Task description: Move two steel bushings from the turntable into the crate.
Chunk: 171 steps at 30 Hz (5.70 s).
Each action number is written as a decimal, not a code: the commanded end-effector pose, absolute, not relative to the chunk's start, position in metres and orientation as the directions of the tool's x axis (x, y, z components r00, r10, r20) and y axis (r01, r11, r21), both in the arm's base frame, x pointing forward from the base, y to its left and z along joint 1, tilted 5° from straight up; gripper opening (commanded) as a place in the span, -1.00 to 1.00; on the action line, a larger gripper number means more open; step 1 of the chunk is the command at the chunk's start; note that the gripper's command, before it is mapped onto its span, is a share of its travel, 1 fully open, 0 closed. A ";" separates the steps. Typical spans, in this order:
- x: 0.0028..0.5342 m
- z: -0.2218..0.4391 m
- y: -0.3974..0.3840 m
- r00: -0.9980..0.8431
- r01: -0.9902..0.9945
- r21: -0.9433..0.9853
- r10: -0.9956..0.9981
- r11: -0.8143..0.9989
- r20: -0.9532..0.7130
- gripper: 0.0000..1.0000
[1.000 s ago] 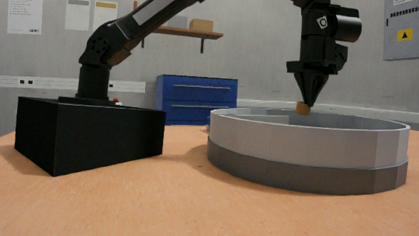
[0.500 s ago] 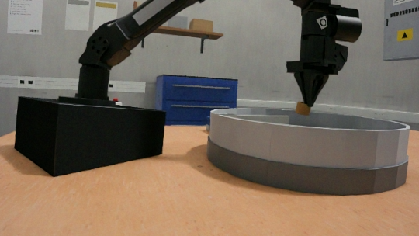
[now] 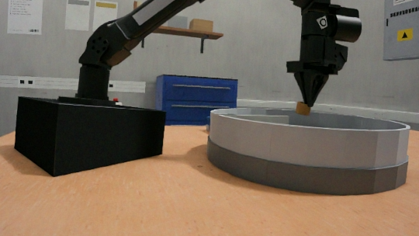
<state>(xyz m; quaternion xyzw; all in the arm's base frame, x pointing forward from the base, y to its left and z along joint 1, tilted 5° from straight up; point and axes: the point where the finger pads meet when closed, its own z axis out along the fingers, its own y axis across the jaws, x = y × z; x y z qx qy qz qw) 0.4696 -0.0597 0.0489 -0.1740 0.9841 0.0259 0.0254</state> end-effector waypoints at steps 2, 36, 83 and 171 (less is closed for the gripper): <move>0.478 0.075 -0.064 -0.935 -0.338 0.010 -0.334 0.941 -0.120 -1.00; 0.477 0.075 -0.067 -0.936 -0.337 0.014 -0.334 0.941 -0.114 -1.00; 0.478 0.033 -0.065 -0.937 -0.337 0.021 -0.333 0.941 -0.100 -1.00; 0.484 0.027 -0.060 -0.934 -0.341 0.013 -0.338 0.940 -0.116 -1.00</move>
